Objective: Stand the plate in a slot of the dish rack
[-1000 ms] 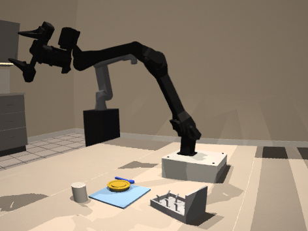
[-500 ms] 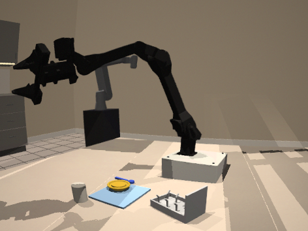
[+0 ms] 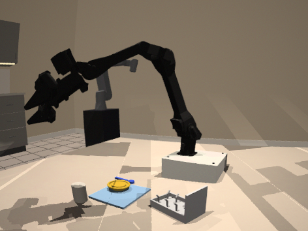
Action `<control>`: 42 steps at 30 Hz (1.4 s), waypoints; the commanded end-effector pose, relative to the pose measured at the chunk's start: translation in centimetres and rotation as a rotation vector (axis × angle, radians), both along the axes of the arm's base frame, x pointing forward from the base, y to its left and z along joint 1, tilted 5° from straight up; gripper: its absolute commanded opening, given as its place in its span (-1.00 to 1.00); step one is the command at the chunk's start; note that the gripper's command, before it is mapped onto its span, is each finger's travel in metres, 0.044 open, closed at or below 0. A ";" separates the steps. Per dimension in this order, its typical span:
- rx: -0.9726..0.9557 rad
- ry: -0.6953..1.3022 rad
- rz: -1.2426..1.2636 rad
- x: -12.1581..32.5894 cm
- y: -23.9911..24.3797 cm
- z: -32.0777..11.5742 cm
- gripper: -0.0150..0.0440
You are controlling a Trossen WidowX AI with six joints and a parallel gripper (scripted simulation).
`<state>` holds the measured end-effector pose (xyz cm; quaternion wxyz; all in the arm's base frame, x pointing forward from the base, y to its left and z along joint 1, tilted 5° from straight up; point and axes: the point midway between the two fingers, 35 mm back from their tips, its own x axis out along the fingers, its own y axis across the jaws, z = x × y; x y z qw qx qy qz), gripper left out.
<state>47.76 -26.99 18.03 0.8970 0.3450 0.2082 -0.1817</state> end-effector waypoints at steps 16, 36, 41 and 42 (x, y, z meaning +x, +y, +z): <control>-0.121 0.481 0.230 -6.3 5.6 -9.3 0.86; -0.192 0.952 0.669 -16.6 12.5 -15.4 0.86; -0.195 1.053 0.801 -19.4 13.9 -16.1 0.86; -0.195 1.063 0.814 -19.8 13.9 -16.1 0.86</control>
